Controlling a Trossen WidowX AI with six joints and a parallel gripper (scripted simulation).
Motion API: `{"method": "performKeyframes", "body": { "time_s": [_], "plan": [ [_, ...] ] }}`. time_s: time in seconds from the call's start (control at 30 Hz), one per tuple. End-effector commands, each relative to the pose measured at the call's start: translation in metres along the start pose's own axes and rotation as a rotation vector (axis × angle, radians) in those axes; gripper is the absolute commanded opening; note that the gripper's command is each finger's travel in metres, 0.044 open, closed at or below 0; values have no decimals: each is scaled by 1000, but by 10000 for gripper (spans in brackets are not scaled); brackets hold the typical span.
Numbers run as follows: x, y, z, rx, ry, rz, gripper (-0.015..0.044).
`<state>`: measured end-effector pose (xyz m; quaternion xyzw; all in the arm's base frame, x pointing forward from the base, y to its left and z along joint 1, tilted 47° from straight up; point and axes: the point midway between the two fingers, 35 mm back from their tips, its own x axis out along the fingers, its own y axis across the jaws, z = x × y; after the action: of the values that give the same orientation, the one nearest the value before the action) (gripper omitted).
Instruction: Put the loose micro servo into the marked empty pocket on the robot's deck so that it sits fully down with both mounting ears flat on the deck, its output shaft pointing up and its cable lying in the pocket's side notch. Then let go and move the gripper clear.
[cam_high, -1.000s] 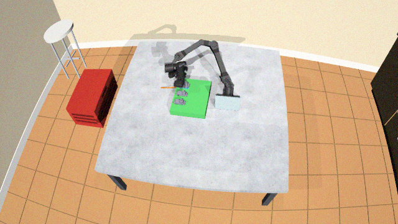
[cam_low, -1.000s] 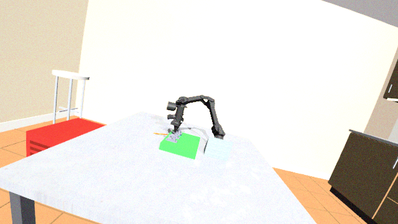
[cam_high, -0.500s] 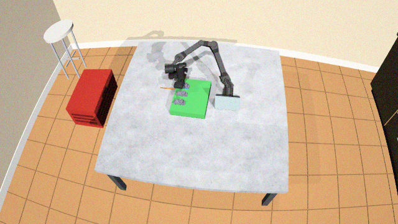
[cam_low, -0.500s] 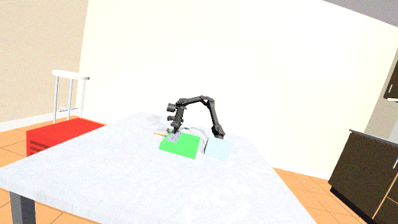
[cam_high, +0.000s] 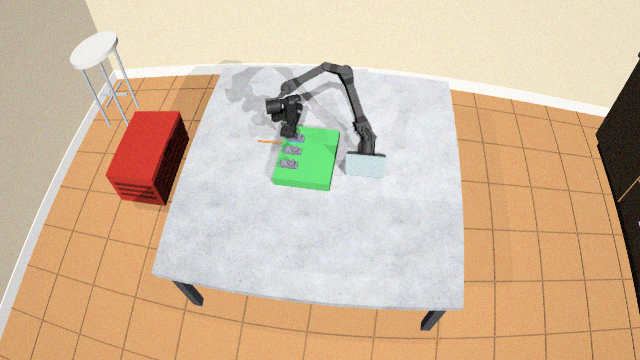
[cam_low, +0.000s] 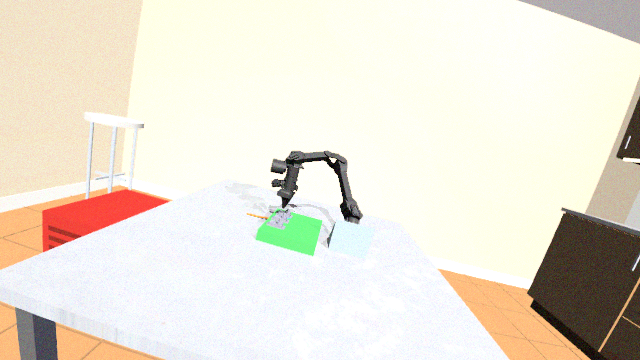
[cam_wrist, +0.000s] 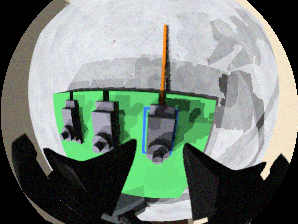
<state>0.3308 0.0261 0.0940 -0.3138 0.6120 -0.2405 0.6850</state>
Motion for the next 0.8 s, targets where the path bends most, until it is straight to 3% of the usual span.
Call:
{"method": "performKeyframes", "body": {
  "time_s": [0.0,0.2,0.4,0.63,0.77],
  "plan": [
    [-14,4,-18,-6,4,9,292],
    [-60,3,-93,-8,11,8,440],
    [-66,1,-102,-9,9,7,440],
    [-104,2,-97,-34,-94,85,440],
    [-106,2,-97,-36,-99,88,440]
  ]
}}
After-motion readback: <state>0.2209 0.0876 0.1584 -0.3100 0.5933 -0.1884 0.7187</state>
